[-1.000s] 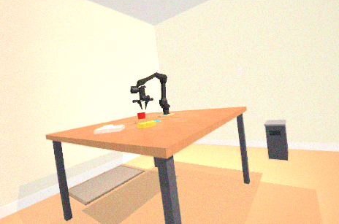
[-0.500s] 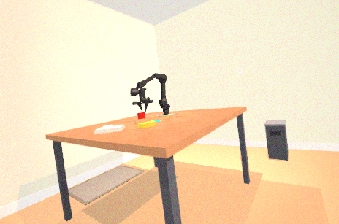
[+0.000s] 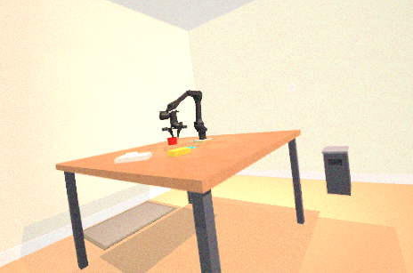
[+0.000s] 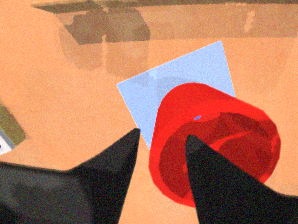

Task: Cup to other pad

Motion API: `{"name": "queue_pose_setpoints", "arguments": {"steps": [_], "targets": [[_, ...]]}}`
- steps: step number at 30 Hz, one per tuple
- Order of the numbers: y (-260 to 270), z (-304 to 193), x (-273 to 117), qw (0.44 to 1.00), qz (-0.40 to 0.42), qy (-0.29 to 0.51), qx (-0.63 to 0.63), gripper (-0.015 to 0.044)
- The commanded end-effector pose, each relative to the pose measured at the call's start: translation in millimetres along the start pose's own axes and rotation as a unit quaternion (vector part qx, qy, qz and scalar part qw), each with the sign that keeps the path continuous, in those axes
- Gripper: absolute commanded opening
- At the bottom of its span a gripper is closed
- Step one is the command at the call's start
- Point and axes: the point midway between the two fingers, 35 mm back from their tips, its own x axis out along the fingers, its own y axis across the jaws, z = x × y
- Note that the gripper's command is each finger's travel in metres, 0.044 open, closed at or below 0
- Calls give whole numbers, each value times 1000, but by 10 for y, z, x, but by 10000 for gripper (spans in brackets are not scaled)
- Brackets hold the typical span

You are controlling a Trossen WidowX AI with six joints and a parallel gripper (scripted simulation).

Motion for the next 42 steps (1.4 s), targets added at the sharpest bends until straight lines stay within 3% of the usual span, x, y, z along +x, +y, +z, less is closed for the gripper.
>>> {"name": "queue_pose_setpoints", "arguments": {"steps": [1,15,19,25,42], "targets": [[22,-13,90,1000,4,4,-3,148],[38,-17,209,1000,4,4,-3,148],[27,-6,190,1000,2,0,0,43],[27,-6,190,1000,2,0,0,3],[11,3,-151,1000,3,2,-2,0]]}}
